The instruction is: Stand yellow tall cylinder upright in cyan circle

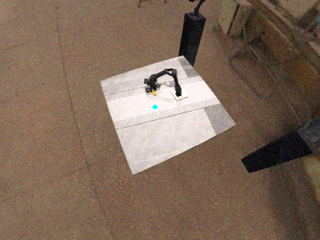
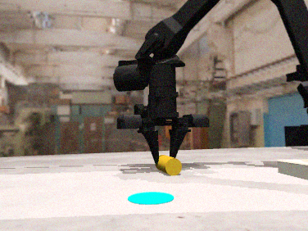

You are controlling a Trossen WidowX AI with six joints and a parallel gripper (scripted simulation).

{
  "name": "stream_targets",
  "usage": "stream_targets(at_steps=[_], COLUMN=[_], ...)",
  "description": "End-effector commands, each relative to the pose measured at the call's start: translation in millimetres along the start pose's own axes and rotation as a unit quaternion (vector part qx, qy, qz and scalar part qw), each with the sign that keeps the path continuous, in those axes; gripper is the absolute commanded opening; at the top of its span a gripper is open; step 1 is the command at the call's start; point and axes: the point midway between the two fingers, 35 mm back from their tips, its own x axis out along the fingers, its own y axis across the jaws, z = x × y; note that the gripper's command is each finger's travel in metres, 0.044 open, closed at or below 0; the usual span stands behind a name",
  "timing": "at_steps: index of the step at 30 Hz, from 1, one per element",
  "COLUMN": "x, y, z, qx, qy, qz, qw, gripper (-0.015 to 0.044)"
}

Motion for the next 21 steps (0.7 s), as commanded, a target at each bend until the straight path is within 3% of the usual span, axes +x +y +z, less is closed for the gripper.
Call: stream_targets(at_steps=[1, 21], x=[1, -54], y=[0, 5], z=[0, 3], qx=[-0.001, -0.001], qy=[0.001, 0.001], qz=[0.0, 0.001], qw=[1.0, 1.0], gripper=[0.0105, 0.0105])
